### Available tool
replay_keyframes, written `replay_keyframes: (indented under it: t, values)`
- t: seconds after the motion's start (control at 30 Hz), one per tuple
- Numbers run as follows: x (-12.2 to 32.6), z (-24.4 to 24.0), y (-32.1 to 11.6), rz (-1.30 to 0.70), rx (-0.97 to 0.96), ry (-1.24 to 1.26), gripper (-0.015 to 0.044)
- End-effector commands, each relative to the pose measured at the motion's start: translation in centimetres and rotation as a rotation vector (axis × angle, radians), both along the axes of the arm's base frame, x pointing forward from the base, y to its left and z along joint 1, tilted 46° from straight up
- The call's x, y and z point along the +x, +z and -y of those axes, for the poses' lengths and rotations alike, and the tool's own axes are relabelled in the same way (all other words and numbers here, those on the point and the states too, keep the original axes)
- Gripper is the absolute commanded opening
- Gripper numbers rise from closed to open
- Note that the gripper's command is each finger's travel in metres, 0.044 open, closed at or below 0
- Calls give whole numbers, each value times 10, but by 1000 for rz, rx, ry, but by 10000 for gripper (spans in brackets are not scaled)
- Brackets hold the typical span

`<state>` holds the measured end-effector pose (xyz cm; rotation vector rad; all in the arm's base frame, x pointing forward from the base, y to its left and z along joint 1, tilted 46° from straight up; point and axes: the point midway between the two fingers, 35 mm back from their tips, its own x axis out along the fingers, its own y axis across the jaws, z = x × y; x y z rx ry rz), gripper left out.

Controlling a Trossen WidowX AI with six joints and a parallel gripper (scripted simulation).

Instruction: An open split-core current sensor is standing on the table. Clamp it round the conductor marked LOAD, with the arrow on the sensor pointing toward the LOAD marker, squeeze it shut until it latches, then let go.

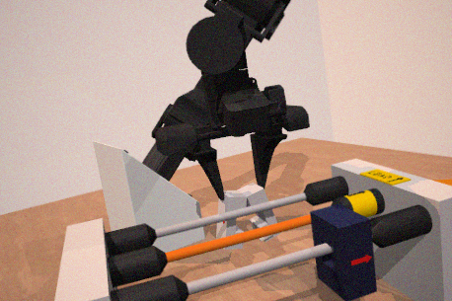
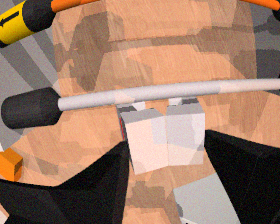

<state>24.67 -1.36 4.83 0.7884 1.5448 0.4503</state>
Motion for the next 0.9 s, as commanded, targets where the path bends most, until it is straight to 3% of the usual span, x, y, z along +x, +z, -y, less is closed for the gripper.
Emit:
replay_keyframes:
  t: [0.0, 0.57, 0.87]
  values:
    - [5, 17, 8, 0, -5, 2, 0]
    - [11, 72, 39, 2, 8, 8, 0]
    - [23, 81, 32, 183, 4, 186, 0]
